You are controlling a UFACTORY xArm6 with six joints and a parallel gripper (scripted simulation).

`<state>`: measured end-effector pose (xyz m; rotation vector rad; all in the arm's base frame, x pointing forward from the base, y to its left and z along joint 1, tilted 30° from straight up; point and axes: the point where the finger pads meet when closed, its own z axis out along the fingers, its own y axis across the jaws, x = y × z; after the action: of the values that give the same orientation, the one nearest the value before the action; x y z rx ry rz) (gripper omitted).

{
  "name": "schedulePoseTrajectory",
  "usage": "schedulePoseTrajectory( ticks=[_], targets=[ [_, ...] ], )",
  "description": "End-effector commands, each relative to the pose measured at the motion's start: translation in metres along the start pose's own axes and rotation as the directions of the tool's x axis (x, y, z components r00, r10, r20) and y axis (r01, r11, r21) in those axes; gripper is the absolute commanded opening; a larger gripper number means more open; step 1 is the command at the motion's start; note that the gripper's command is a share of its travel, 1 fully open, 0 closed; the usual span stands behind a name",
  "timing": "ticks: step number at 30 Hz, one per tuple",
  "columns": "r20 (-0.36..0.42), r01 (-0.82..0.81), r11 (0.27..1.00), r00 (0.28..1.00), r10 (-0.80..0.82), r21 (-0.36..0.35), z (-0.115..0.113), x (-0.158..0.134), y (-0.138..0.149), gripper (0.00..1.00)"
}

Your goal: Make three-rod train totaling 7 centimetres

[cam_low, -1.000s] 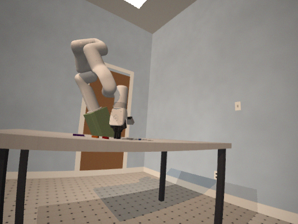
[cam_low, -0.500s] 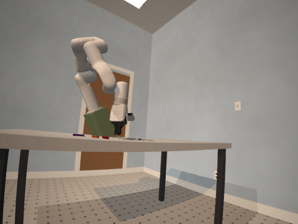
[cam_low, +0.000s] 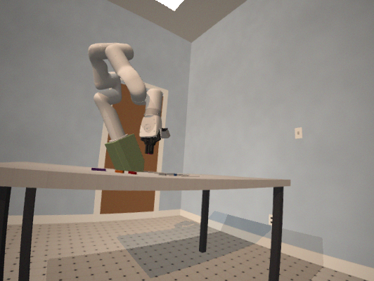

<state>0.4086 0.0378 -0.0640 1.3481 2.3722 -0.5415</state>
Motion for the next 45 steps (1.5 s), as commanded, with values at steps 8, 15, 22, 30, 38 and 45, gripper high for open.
schedulePoseTrajectory(
  ticks=[8,15,22,30,38,45],
  targets=[
    [0.0,0.003,1.0,1.0,-0.003,0.002,-0.009,-0.001,0.0,0.04],
    [0.001,0.196,0.981,0.981,-0.196,0.002,-0.009,0.011,0.017,0.04],
    [0.002,0.346,0.938,0.938,-0.346,0.002,-0.009,0.022,0.03,0.04],
    [0.002,0.521,0.854,0.854,-0.521,0.002,-0.009,0.037,0.045,0.04],
    [0.002,0.642,0.767,0.767,-0.642,0.002,-0.009,0.049,0.056,0.04],
    [0.001,0.788,0.615,0.615,-0.788,0.002,-0.009,0.067,0.071,0.04]
  ],
)
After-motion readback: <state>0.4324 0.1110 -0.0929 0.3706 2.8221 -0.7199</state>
